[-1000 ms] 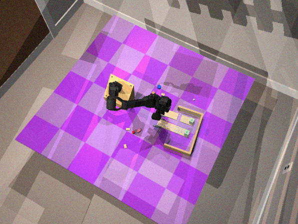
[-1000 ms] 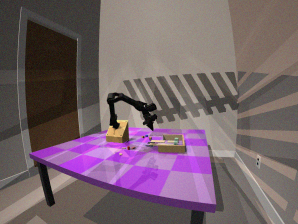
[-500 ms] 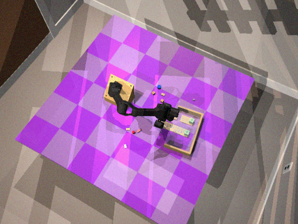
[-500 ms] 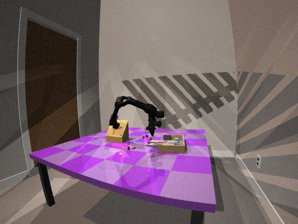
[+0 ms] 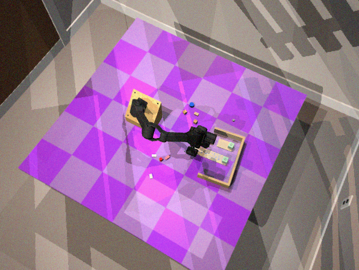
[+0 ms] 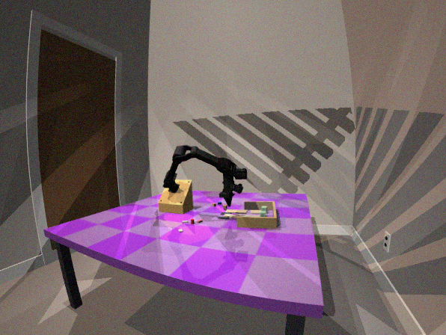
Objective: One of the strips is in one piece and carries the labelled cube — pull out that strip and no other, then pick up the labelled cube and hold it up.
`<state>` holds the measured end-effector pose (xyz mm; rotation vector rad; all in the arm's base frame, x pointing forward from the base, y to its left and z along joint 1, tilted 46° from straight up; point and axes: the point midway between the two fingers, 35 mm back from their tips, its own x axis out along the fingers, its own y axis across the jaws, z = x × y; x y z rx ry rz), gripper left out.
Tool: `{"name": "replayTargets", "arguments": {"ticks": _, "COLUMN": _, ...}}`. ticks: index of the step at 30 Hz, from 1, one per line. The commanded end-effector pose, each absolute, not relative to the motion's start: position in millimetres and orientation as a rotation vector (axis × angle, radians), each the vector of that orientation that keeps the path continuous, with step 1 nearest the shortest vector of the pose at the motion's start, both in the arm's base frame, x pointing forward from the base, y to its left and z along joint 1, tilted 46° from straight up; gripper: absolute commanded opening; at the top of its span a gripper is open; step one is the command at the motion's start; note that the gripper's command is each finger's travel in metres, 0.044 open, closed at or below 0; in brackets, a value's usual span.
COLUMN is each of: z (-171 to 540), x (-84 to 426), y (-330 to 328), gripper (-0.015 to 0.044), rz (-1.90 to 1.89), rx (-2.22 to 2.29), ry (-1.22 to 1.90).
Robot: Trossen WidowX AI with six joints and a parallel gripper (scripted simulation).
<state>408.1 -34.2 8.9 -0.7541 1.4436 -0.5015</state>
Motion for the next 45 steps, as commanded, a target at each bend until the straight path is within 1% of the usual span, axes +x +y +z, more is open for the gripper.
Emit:
{"name": "replayTargets", "arguments": {"ticks": 1, "z": 2, "x": 407, "y": -39, "gripper": 0.0000, "rz": -0.494, "rx": -0.759, "ry": 1.453}}
{"name": "replayTargets", "arguments": {"ticks": 29, "z": -29, "x": 405, "y": -72, "gripper": 0.0000, "rz": -0.497, "rx": -0.762, "ry": 1.452}}
{"name": "replayTargets", "arguments": {"ticks": 45, "z": -30, "x": 405, "y": -73, "gripper": 0.0000, "rz": -0.497, "rx": -0.762, "ry": 1.452}}
